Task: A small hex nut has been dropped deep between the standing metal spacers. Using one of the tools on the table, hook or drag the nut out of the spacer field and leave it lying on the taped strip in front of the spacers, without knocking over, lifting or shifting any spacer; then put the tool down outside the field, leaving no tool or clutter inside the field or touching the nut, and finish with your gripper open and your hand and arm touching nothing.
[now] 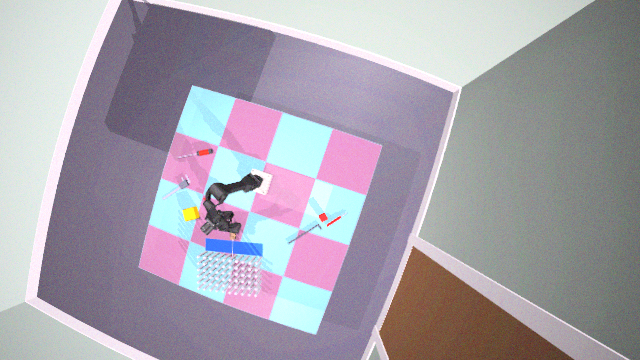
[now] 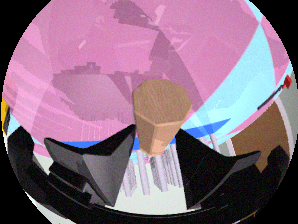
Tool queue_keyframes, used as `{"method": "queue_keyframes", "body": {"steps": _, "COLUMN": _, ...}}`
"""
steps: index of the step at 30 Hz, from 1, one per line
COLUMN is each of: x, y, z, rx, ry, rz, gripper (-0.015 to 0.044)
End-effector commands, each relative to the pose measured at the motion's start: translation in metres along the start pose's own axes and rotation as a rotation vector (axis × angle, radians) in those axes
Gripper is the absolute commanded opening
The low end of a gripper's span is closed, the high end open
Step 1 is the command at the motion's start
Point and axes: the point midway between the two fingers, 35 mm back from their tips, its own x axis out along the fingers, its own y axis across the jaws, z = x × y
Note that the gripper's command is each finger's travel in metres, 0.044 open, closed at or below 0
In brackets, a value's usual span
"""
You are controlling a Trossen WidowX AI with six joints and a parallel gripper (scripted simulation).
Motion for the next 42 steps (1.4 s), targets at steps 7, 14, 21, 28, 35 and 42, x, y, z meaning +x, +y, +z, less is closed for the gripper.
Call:
{"method": "queue_keyframes", "body": {"steps": 7, "x": -0.006, "y": 0.0, "z": 0.008, "rx": 0.0, "ry": 0.0, "rz": 0.001, "gripper": 0.0}}
{"method": "queue_keyframes", "body": {"steps": 14, "x": -0.01, "y": 0.001, "z": 0.014, "rx": 0.0, "ry": -0.002, "rz": 0.001, "gripper": 0.0}}
{"method": "queue_keyframes", "body": {"steps": 21, "x": -0.013, "y": 0.001, "z": 0.019, "rx": 0.0, "ry": -0.005, "rz": 0.001, "gripper": 0.0}}
{"method": "queue_keyframes", "body": {"steps": 28, "x": -0.016, "y": 0.001, "z": 0.025, "rx": 0.0, "ry": -0.007, "rz": 0.001, "gripper": 0.0}}
{"method": "queue_keyframes", "body": {"steps": 35, "x": -0.02, "y": 0.001, "z": 0.031, "rx": 0.0, "ry": -0.009, "rz": 0.001, "gripper": 0.0}}
{"method": "queue_keyframes", "body": {"steps": 42, "x": -0.023, "y": 0.001, "z": 0.036, "rx": 0.0, "ry": -0.011, "rz": 0.002, "gripper": 0.0}}
